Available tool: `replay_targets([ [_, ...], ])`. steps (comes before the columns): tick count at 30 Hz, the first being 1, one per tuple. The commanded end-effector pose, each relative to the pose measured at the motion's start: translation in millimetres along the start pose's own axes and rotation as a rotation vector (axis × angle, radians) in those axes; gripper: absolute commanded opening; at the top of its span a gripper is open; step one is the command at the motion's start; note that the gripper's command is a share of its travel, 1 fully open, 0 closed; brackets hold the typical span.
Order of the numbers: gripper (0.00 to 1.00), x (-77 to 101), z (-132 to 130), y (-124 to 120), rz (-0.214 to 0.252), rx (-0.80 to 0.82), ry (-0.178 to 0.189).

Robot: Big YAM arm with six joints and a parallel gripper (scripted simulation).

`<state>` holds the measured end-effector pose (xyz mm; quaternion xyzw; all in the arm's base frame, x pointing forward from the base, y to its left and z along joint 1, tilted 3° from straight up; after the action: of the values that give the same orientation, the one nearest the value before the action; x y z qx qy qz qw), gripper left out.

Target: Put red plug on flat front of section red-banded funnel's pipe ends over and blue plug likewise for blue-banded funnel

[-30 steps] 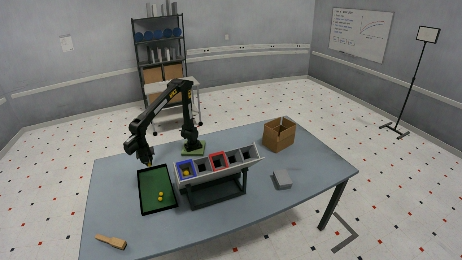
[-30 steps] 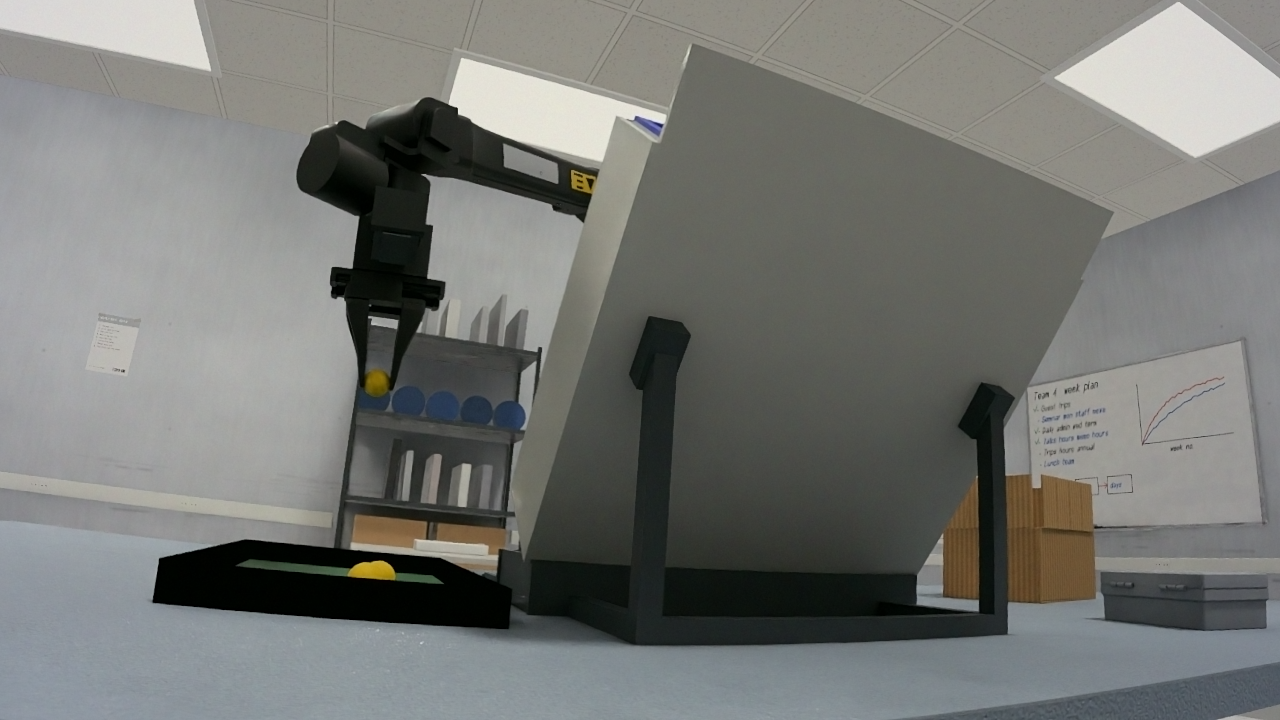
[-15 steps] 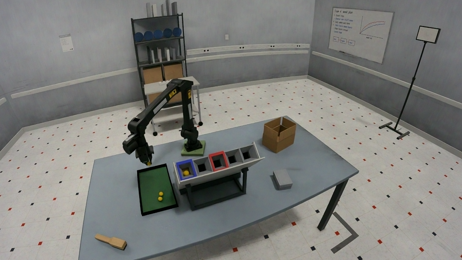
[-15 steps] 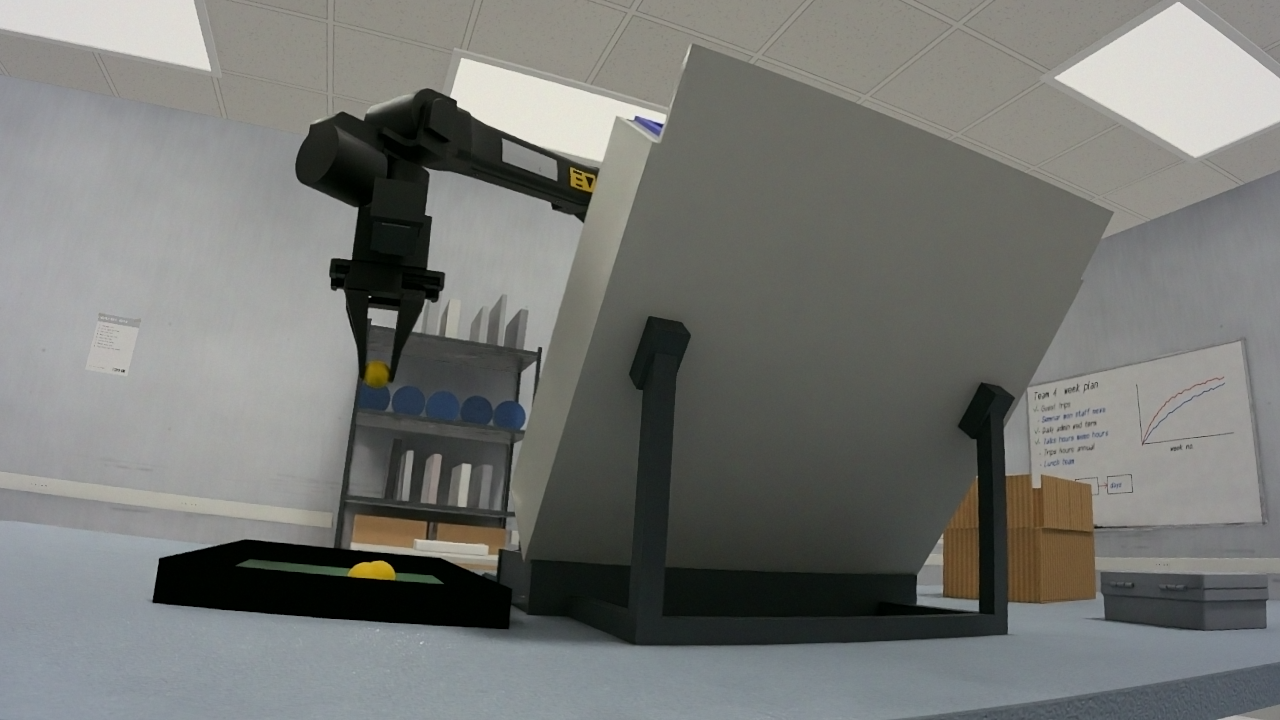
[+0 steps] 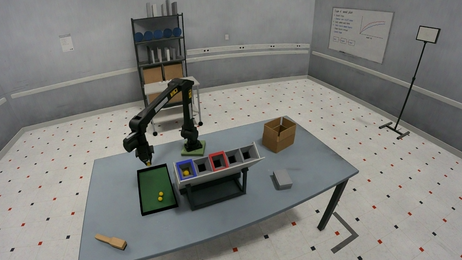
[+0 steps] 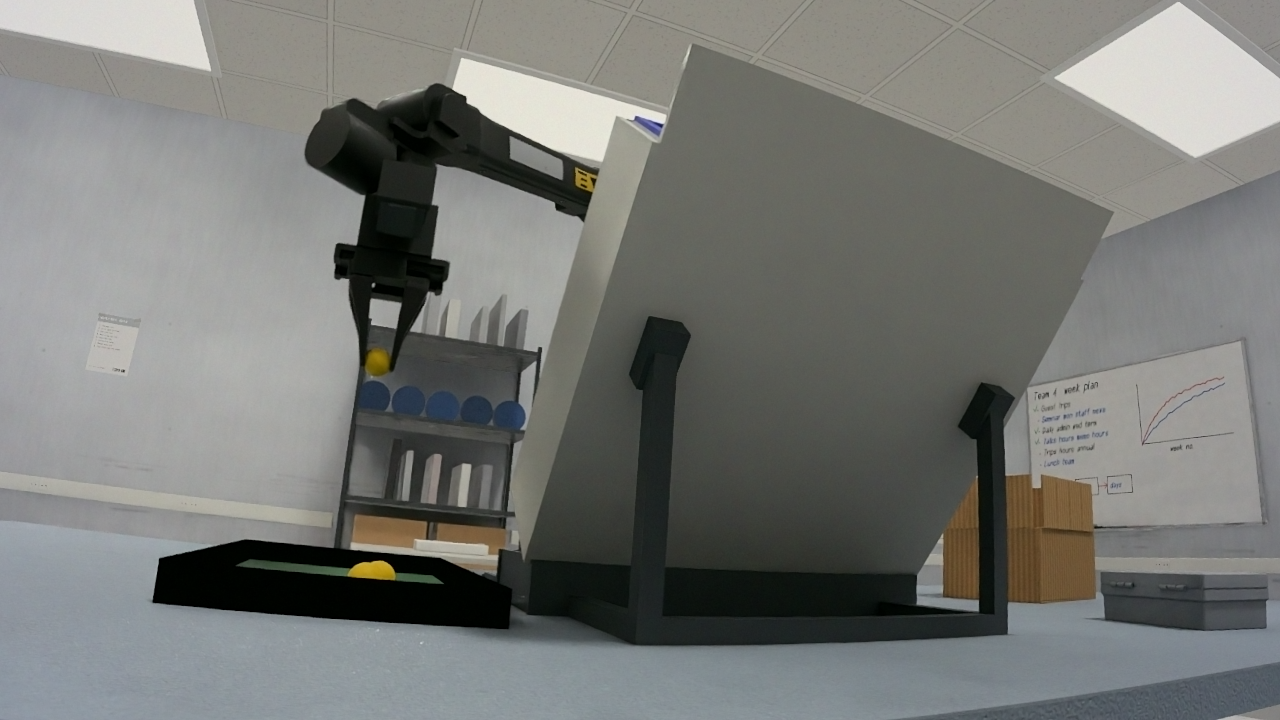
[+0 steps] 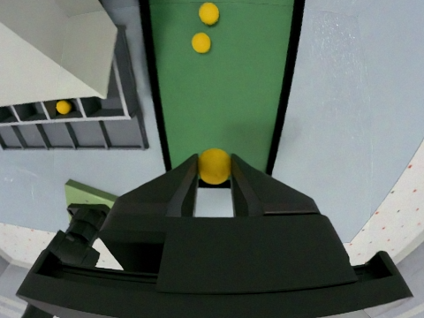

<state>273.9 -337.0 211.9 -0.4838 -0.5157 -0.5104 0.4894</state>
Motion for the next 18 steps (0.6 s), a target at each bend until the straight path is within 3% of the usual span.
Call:
replay_targets([
  [1,0.00,32.5,26,15,-0.058,0.006,-0.035],
  [11,0.00,85.2,102,44,-0.176,0.008,-0.031],
  [13,0.00,85.2,102,44,-0.176,0.008,-0.031],
  [18,0.00,111.7,133,59,-0.236,0.013,-0.040],
])
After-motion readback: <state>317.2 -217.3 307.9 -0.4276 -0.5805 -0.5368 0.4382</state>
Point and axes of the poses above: the point where the finger pads meet when closed, its own x axis back along the fingers, its own z axis across the jaws, y = z × x, the point moved 2 cm from there along x, back along the fingers, and after that the axes turned 4 degrees about x, right-handed, at the moved point
